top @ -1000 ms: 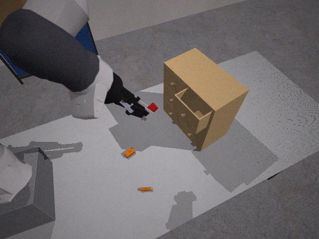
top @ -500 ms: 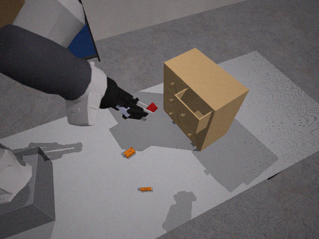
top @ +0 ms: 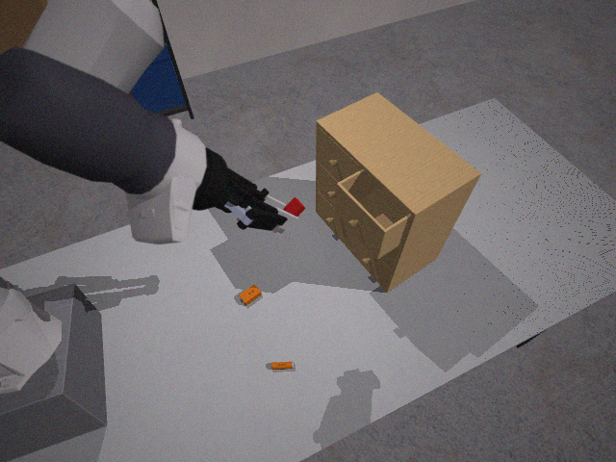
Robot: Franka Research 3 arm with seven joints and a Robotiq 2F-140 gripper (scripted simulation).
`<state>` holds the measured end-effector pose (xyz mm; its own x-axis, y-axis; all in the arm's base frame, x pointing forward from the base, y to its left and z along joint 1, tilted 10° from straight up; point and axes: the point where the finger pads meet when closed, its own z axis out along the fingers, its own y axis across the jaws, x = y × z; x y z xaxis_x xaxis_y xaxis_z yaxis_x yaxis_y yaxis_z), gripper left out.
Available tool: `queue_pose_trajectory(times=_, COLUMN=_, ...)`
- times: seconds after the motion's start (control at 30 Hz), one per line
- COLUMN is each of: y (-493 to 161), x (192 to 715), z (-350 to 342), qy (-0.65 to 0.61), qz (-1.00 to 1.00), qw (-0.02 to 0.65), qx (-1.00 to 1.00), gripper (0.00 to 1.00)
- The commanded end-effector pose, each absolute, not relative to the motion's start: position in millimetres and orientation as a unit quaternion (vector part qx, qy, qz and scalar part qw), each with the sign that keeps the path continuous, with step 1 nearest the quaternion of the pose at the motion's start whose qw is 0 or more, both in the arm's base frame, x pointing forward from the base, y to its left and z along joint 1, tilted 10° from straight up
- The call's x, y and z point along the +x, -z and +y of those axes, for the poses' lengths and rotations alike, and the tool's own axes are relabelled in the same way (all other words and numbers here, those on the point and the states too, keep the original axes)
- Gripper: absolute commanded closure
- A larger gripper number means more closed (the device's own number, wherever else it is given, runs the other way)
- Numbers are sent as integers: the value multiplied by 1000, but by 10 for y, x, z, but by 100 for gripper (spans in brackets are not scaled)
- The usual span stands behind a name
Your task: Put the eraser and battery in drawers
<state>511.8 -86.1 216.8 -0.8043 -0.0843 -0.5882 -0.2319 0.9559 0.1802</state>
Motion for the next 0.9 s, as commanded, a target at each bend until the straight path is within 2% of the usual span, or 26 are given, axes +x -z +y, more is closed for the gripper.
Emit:
queue_pose_trajectory(times=0.0, y=-2163, x=5096, z=-873, qy=-122, qz=929, qw=340, qx=-82, gripper=89)
queue_pose_trajectory(times=0.8, y=-2163, x=5096, z=-873, qy=-122, qz=929, qw=340, qx=-82, gripper=89)
queue_pose_trajectory(times=0.83, y=-2151, x=5087, z=-879, qy=-125, qz=916, qw=374, qx=-78, gripper=89)
queue_pose_trajectory(times=0.87, y=-2151, x=5087, z=-879, qy=-125, qz=916, qw=374, qx=-78, gripper=89)
